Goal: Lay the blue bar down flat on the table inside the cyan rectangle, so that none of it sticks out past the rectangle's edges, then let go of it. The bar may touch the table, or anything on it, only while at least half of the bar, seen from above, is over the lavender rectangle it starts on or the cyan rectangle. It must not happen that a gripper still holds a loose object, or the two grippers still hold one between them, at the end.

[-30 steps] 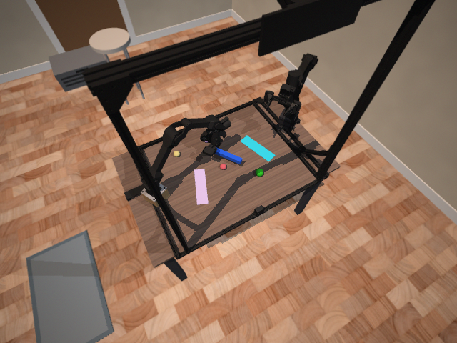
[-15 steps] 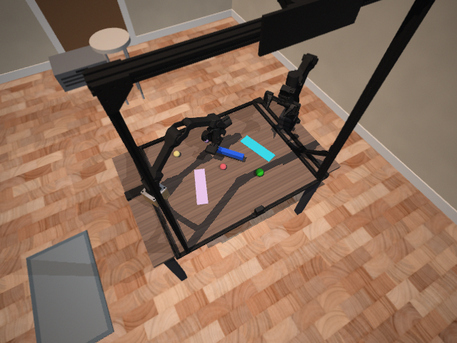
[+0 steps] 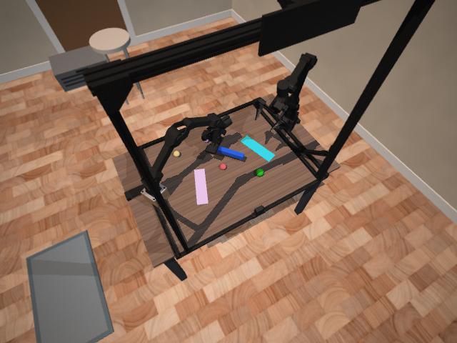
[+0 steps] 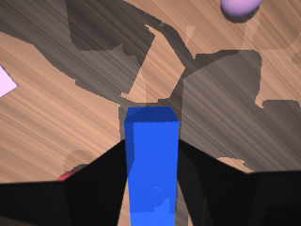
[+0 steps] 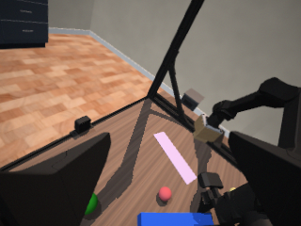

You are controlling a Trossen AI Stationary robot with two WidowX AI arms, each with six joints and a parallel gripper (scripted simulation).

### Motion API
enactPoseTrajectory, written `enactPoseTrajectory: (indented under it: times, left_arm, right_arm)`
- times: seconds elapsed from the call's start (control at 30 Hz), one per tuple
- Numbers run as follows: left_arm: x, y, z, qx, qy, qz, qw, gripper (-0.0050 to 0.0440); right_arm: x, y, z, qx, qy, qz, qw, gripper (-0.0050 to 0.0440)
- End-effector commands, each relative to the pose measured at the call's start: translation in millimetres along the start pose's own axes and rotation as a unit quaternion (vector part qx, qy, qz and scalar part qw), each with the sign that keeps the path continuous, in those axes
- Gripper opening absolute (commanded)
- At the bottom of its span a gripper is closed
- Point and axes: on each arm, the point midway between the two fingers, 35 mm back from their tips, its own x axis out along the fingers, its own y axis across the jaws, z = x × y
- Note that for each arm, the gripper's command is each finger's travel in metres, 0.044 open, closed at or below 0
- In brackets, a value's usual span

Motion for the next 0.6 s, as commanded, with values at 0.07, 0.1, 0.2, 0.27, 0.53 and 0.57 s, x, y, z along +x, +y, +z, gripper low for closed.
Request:
enactPoseTrajectory:
  times: [0.07, 0.1, 0.2, 0.27, 0.53, 0.57]
  left_arm:
    - [-1.3, -1.8, -0.7, -0.002, 0.002, -0.002, 1.000, 0.0000]
    - [-1.3, -1.8, -0.7, -0.002, 0.002, -0.002, 1.000, 0.0000]
    - [-1.3, -1.8, -0.7, -0.002, 0.002, -0.002, 1.000, 0.0000]
    - [-1.3, -1.8, -0.7, -0.002, 0.002, -0.002, 1.000, 0.0000]
    - [-1.3, -1.8, -0.7, -0.002, 0.002, -0.002, 1.000, 0.0000]
    - [-1.3, -1.8, -0.7, -0.002, 0.002, -0.002, 1.000, 0.0000]
  right_arm:
    - [23.9, -4.6, -15.9, -0.072, 0.060, 0.012, 0.996, 0.0440]
    - [23.9, -4.6, -15.9, -0.072, 0.060, 0.012, 0.996, 0.0440]
    - [38.7, -6.4, -28.5, -0.121, 0.098, 0.027, 0.987, 0.0440]
    - [48.1, -7.4, -37.5, -0.153, 0.123, 0.039, 0.980, 0.0440]
    - [81.3, -9.2, -76.2, -0.274, 0.210, 0.107, 0.932, 0.0440]
    - [85.0, -9.1, -81.3, -0.288, 0.219, 0.117, 0.925, 0.0440]
